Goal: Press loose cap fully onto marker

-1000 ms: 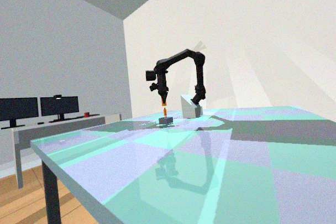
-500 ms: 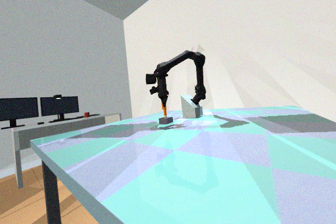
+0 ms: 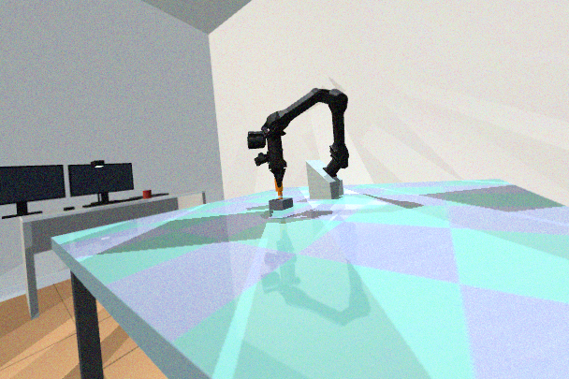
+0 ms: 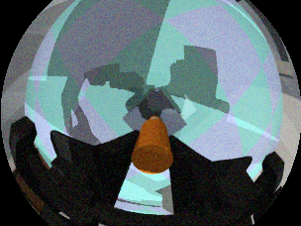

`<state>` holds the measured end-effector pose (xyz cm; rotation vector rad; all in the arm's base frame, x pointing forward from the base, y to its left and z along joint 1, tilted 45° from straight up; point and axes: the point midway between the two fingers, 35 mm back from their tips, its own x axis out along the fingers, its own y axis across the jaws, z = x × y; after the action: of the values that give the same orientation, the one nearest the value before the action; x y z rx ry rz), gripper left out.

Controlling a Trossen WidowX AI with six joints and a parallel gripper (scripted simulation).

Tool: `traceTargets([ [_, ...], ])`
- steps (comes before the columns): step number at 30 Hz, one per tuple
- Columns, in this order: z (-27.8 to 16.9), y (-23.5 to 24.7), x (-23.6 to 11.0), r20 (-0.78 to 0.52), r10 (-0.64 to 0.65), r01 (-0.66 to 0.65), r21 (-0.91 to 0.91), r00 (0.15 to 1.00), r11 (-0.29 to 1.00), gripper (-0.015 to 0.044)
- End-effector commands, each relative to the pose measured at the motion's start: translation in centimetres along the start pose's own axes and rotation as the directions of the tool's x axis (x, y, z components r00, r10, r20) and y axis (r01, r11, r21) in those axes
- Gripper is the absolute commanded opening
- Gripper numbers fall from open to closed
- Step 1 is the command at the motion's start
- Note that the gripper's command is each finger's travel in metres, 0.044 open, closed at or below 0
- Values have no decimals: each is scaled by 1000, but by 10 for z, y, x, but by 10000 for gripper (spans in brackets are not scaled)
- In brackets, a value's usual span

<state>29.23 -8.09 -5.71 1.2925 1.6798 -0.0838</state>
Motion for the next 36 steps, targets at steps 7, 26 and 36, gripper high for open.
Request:
traceTargets([
  [7, -1, 0, 9, -2, 1, -1, 6, 1000, 1000, 0],
  [26, -1, -1, 8, -2, -2, 2, 1, 1000, 1000, 289],
  [36, 0, 0, -3, 2, 1, -1, -4, 1000, 1000, 440],
])
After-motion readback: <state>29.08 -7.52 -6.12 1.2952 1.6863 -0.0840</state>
